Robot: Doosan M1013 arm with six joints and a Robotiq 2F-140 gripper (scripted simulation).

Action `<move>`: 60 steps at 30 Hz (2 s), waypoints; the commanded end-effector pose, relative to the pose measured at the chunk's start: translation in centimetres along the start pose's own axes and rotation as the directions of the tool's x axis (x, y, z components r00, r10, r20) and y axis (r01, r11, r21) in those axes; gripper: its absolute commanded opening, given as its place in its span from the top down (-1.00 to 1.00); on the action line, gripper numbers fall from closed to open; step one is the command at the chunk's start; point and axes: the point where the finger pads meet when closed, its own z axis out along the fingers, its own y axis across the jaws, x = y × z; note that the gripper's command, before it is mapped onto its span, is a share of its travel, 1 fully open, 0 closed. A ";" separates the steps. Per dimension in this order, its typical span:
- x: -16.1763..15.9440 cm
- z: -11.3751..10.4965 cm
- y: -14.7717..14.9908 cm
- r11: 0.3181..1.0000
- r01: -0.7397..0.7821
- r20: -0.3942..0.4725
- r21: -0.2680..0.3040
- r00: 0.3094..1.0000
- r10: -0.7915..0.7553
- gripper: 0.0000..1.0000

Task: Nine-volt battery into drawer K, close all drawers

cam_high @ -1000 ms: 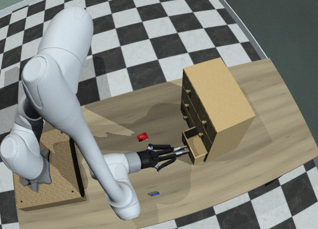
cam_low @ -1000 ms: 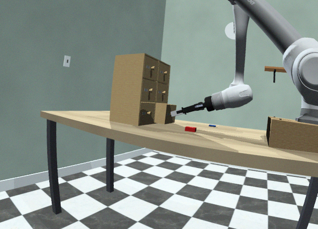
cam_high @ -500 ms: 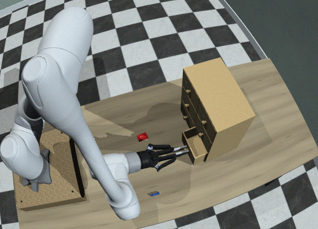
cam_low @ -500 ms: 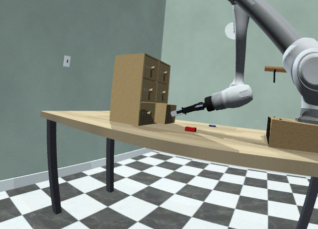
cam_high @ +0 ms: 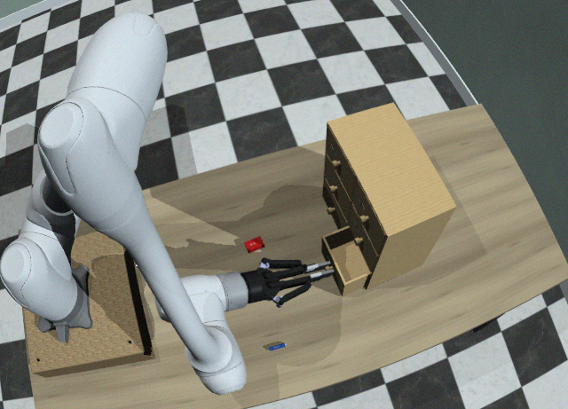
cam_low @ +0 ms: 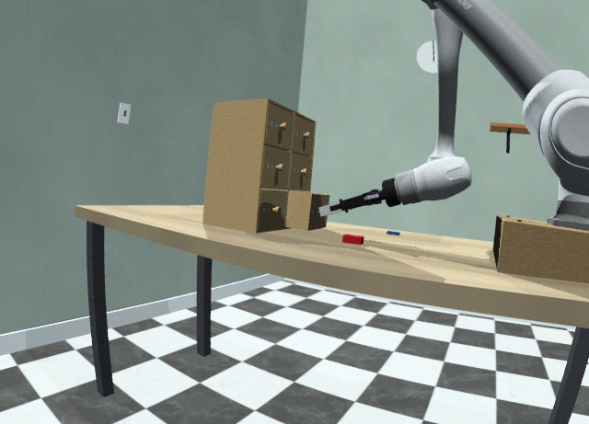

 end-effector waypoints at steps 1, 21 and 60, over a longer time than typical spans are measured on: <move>-0.2 -0.6 0.0 1.000 0.000 0.002 -0.001 1.000 0.000 0.84; -0.2 -0.6 0.0 1.000 0.000 0.002 -0.001 1.000 0.000 0.84; -0.3 -1.0 0.0 1.000 0.000 0.002 -0.001 1.000 0.000 0.60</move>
